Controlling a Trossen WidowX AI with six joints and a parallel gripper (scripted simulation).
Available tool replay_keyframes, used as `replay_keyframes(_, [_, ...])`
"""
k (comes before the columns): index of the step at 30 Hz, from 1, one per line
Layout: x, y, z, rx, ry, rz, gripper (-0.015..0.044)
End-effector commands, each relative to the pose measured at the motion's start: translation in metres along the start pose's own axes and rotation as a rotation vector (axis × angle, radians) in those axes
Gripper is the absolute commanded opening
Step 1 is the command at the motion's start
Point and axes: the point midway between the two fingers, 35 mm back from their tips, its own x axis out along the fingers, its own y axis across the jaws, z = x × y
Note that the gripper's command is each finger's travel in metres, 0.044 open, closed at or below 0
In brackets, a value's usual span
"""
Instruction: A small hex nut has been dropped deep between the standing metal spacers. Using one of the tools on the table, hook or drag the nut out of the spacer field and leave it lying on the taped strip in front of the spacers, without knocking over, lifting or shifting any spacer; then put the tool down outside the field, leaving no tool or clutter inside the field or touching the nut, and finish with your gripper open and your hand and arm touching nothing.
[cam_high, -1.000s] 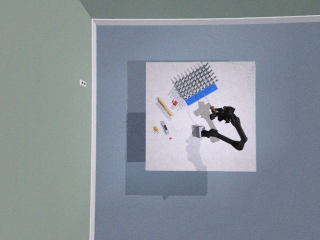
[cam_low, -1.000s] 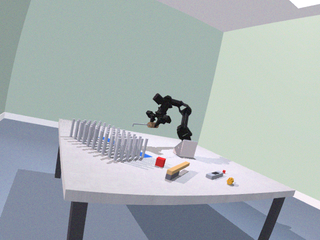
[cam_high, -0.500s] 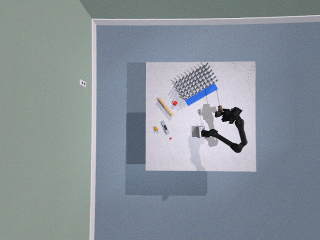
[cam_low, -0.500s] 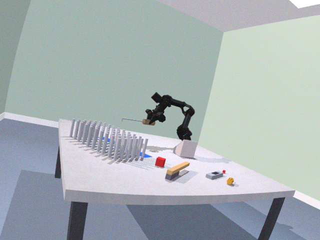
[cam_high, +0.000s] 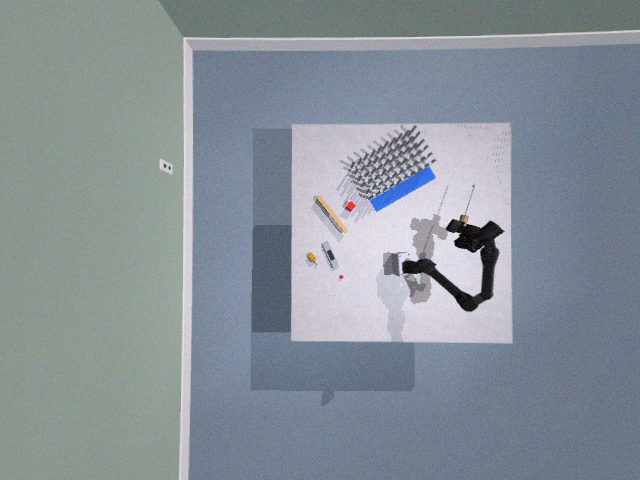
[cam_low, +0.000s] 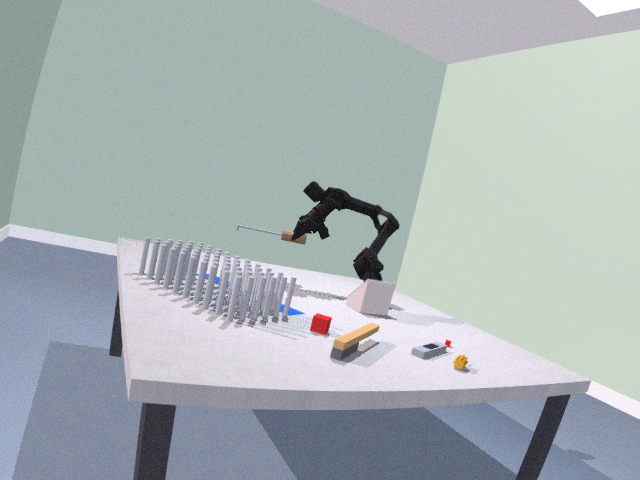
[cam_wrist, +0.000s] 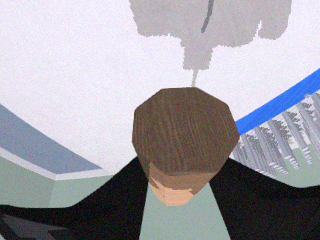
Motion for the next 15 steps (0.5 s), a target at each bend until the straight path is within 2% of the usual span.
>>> replay_keyframes(1, [-0.008, 0.028, 0.000, 0.119, 0.012, 0.082, 0.0000])
replay_keyframes(4, [-0.013, 0.043, 0.001, 0.183, 0.017, 0.129, 0.0000])
replay_keyframes(15, [-0.011, 0.043, 0.002, 0.188, 0.016, 0.132, 0.0000])
